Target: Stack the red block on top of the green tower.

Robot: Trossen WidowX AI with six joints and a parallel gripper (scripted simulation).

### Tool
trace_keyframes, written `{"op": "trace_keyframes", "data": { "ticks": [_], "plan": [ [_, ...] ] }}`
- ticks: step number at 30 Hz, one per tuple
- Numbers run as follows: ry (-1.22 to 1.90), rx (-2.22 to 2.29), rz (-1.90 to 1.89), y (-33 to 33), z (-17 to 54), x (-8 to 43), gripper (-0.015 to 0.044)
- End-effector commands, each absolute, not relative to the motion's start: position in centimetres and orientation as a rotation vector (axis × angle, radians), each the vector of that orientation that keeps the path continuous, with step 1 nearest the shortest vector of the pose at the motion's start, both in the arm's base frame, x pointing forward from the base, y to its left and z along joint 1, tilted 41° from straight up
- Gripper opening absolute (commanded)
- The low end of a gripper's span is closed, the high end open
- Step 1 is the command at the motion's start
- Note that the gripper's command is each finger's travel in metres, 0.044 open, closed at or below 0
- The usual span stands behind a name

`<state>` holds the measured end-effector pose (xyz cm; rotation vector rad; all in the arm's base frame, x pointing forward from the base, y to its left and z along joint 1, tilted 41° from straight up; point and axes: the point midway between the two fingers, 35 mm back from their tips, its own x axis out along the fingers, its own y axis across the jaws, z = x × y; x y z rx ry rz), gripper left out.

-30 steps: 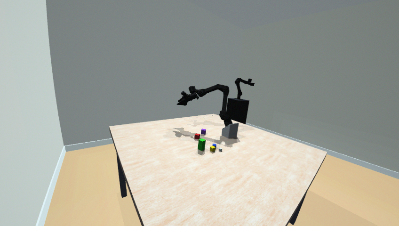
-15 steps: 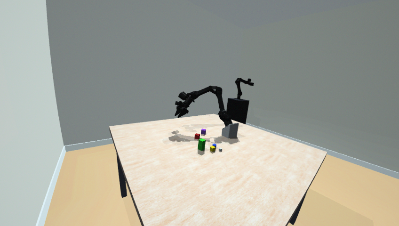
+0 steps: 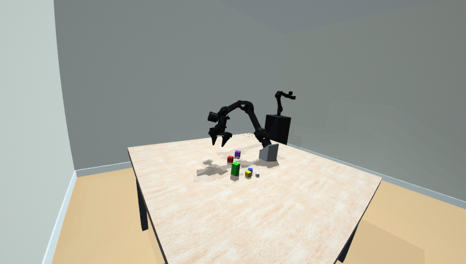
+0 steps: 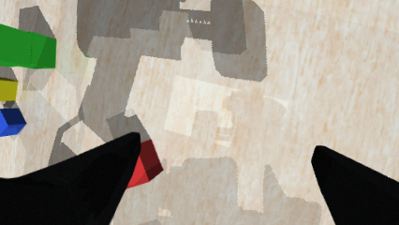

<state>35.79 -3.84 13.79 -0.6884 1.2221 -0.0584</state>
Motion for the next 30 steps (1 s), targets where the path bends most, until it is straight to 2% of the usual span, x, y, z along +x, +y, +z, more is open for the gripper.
{"op": "trace_keyframes", "data": {
  "ticks": [1,13,30],
  "plan": [
    [1.329,-0.777,-0.029,-2.0,11.9,34.6,0.0440],
    [1.583,-1.170,0.049,2.6,8.3,30.0,0.0440],
    [1.582,-1.172,0.047,-0.7,4.7,30.4,0.0440]
  ]
}}
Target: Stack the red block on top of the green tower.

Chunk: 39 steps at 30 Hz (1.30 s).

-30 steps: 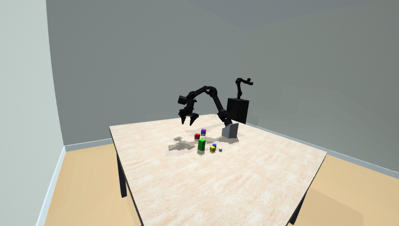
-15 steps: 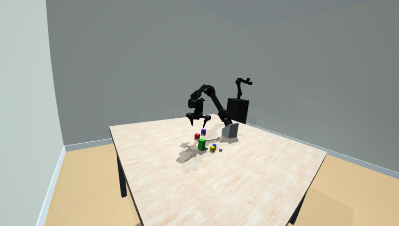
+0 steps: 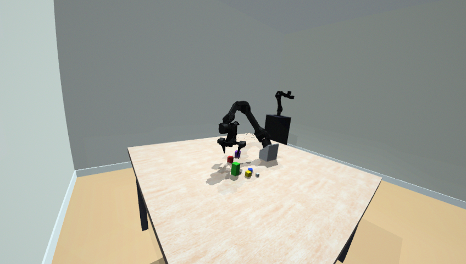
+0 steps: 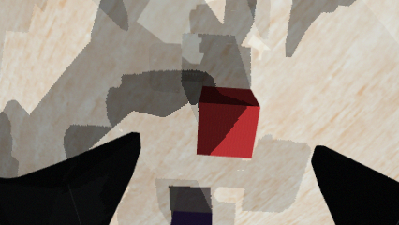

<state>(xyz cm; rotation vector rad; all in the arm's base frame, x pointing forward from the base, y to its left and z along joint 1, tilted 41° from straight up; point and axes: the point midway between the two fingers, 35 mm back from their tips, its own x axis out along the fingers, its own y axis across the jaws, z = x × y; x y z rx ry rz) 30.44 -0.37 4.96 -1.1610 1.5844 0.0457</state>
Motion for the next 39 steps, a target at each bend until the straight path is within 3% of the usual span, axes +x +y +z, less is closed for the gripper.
{"op": "trace_keyframes", "data": {
  "ticks": [1,39],
  "plan": [
    [1.582,-1.172,0.047,-0.7,4.6,30.4,0.0440],
    [1.582,-1.173,0.045,-3.5,1.5,30.8,0.0440]
  ]
}}
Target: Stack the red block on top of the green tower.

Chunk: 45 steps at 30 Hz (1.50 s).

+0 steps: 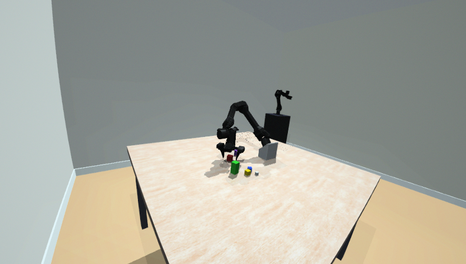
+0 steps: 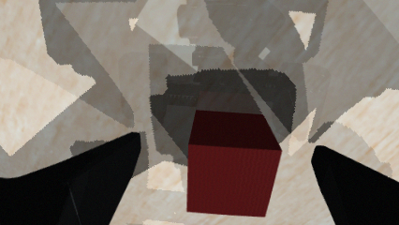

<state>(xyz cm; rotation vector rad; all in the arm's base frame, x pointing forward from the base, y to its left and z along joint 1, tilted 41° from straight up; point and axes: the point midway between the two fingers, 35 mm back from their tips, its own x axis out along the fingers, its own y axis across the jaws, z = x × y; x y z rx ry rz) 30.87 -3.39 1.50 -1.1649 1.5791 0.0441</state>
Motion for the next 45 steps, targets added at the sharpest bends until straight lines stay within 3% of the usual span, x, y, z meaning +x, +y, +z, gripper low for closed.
{"op": "trace_keyframes", "data": {
  "ticks": [1,6,17,24,28,45],
  "plan": [
    [1.582,-1.173,0.045,-3.5,1.5,30.8,0.0440],
    [1.582,-1.173,0.045,-3.5,1.5,30.8,0.0440],
    [1.582,-1.173,0.045,-3.5,1.5,30.8,0.0151],
    [1.582,-1.173,0.045,-3.5,1.5,30.8,0.0105],
    [1.582,-1.173,0.045,-2.8,2.2,30.7,0.0000],
    [1.583,-1.170,0.050,3.1,9.0,29.8,0.0000]
  ]
}}
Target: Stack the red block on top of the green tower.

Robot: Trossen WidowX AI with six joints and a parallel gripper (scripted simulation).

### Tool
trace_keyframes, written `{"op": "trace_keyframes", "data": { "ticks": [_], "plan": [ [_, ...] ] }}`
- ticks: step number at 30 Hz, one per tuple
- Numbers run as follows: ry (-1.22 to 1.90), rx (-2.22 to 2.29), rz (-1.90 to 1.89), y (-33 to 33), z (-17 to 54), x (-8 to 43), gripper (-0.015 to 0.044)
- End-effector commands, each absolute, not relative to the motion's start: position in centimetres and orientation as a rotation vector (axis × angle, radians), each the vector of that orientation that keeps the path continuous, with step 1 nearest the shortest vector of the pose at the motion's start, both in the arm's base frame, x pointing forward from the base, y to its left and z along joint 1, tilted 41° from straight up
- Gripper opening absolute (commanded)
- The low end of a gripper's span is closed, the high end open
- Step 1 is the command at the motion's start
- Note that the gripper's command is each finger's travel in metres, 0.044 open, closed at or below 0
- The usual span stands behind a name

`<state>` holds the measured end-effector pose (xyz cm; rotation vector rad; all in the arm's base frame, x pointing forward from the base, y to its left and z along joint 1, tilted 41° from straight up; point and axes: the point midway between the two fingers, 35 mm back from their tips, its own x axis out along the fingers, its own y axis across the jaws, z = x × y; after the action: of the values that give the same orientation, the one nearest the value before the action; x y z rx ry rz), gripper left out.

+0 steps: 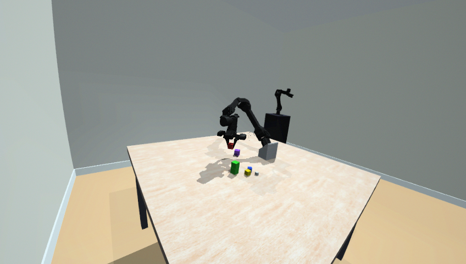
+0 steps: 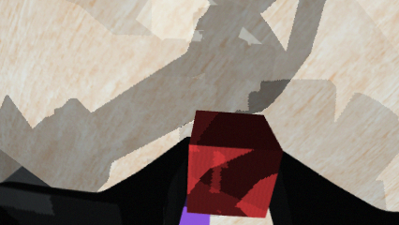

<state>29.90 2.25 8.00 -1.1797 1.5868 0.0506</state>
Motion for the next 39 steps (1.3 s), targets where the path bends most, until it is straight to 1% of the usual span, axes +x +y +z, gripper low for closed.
{"op": "trace_keyframes", "data": {
  "ticks": [1,13,26,39],
  "plan": [
    [1.583,-1.170,0.050,3.4,9.4,29.8,0.0000],
    [1.583,-1.169,0.051,4.5,10.2,29.8,0.0000],
    [1.572,-1.164,0.059,9.4,7.3,32.6,0.0000],
    [1.571,-1.159,0.060,14.3,3.5,34.4,0.0000]
  ]
}}
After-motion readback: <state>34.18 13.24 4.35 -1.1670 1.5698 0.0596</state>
